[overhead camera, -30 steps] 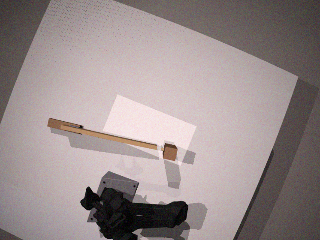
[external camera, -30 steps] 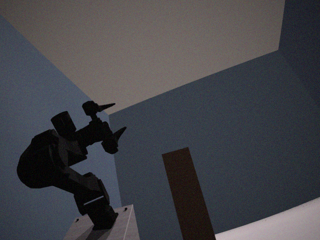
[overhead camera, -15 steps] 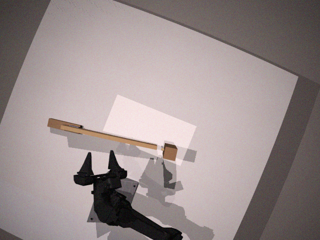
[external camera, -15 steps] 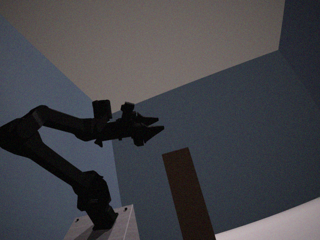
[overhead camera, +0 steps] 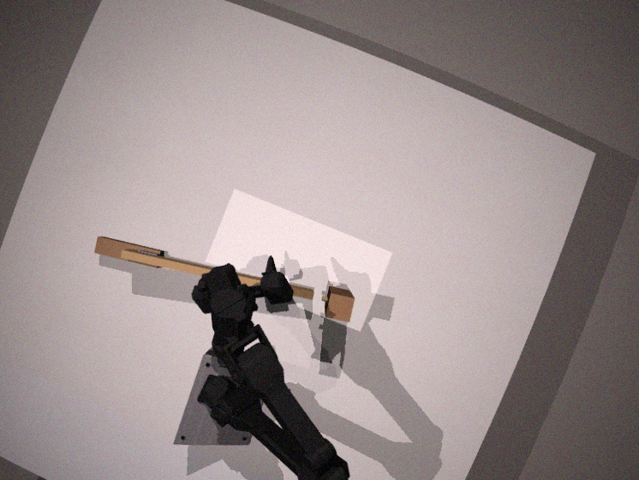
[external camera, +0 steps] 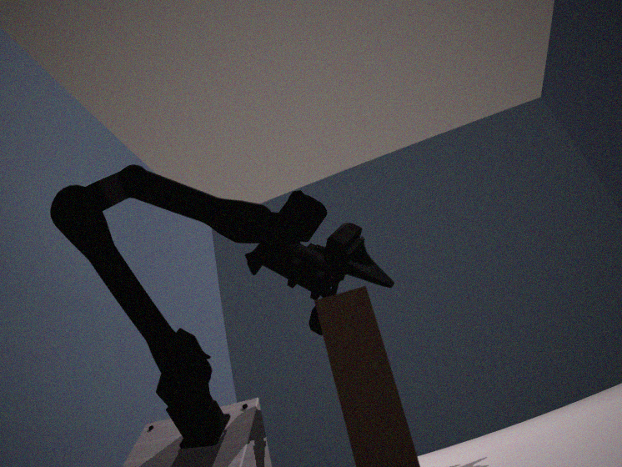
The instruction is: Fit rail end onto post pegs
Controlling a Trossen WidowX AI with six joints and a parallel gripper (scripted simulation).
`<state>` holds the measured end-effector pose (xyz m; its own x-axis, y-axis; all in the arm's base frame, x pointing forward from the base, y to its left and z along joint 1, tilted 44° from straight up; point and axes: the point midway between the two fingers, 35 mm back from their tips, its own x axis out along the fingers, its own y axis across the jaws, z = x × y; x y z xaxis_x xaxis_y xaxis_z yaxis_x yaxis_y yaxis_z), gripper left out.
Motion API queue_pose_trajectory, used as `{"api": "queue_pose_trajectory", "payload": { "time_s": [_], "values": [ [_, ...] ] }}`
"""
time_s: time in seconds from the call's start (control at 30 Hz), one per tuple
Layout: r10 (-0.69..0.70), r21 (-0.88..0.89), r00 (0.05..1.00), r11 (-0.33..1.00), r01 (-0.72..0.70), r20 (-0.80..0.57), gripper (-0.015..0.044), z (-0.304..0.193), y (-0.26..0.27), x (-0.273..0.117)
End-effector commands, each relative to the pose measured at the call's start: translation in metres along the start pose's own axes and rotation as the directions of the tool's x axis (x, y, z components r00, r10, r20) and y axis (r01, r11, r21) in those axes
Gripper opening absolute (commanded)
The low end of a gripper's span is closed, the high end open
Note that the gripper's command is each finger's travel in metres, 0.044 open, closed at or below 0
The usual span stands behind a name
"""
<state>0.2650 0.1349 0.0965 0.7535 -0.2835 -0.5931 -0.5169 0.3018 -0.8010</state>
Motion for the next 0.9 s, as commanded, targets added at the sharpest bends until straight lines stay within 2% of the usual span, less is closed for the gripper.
{"api": "queue_pose_trajectory", "payload": {
  "time_s": [0.0,0.1,0.23,0.87],
  "values": [
    [0.144,-0.454,0.926,0.839,-0.301,-0.349,0.0440,-0.059,-0.006,0.048],
    [0.217,-0.563,0.843,0.660,-0.498,-0.491,0.0440,-0.091,-0.007,0.061],
    [0.306,-0.601,0.713,0.388,-0.699,-0.631,0.0440,-0.128,-0.006,0.069],
    [0.312,-0.600,0.704,0.372,-0.708,-0.637,0.0440,-0.142,-0.004,0.072]
  ]
}}
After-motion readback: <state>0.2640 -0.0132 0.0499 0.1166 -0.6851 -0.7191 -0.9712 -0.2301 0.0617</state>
